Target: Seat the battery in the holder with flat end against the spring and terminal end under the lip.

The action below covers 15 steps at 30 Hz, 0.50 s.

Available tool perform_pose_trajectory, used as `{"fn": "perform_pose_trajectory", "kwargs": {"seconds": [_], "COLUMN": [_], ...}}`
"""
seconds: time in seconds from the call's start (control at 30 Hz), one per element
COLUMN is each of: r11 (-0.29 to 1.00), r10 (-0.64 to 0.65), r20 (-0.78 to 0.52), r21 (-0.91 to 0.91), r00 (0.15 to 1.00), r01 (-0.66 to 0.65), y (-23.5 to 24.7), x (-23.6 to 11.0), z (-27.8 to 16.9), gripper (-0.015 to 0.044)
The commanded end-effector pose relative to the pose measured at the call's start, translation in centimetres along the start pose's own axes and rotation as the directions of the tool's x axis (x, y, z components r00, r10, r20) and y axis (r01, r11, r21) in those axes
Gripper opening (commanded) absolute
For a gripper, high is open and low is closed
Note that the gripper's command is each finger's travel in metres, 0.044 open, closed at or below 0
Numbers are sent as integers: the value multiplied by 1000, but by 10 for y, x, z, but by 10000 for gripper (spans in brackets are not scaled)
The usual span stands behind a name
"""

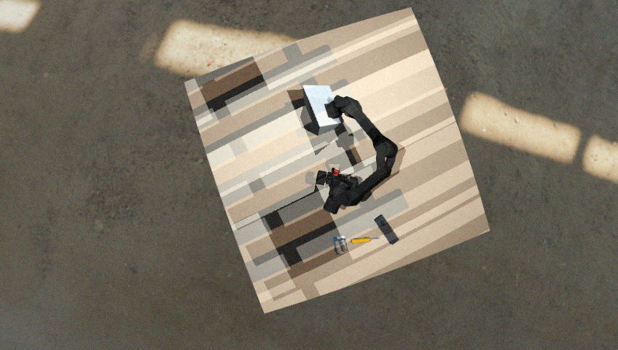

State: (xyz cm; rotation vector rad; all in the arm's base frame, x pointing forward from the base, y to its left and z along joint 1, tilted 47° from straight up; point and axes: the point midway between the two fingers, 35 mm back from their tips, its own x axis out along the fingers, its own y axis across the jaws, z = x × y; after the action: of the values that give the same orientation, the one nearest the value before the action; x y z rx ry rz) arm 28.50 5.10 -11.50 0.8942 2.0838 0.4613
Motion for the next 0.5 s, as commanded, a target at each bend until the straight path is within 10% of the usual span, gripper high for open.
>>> {"fn": "perform_pose_trajectory", "kwargs": {"seconds": [0.0,0.47], "r11": [1000,1000], "r10": [-5,-4], "r20": [-24,-97], "r21": [-5,-10], "r00": [1000,995], "r01": [5,3], "y": [-1,0], "x": [2,6], "z": [3,6], "gripper": [87,87]}}
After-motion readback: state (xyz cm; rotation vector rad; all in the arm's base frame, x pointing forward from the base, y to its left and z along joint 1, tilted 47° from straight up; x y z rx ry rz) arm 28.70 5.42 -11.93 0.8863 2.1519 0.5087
